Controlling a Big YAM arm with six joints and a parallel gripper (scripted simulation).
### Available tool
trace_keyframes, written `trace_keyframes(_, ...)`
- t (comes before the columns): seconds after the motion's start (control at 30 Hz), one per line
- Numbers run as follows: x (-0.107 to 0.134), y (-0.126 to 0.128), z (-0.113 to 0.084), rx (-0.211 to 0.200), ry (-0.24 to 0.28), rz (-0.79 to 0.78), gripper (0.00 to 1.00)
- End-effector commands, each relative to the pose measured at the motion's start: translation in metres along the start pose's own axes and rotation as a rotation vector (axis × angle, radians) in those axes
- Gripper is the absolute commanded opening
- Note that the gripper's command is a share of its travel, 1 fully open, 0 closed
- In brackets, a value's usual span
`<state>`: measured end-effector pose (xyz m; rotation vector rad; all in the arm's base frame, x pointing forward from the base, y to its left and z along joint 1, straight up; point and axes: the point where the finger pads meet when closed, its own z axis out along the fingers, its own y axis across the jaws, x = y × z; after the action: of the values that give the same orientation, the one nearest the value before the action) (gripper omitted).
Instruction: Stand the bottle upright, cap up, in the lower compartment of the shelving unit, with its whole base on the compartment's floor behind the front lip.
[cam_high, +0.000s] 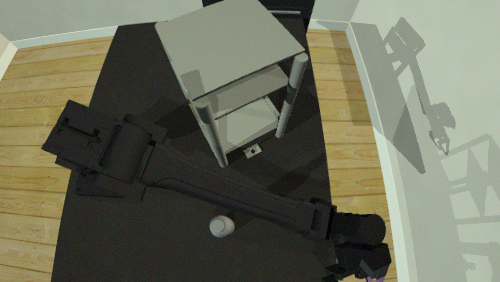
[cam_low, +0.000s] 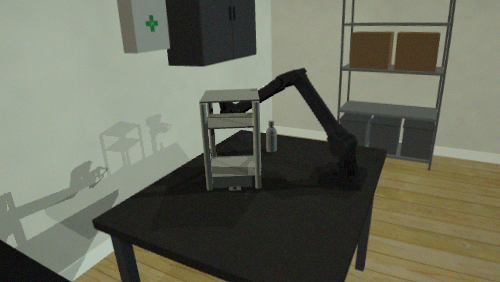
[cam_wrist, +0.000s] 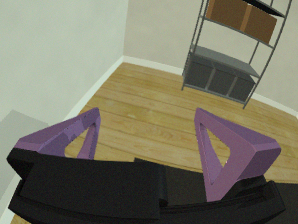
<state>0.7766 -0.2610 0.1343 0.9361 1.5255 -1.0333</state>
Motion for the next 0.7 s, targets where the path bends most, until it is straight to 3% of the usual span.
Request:
trace_keyframes(0.0, -0.030, -0.010, 0.004, 0.002, -0.013, 0.032, 0.88)
trace_keyframes(0.33, -0.041, -0.025, 0.010, -0.020, -0.001, 0.029, 0.88)
trace_keyframes(0.67, -0.067, -0.058, 0.020, -0.084, 0.025, 0.025, 0.88)
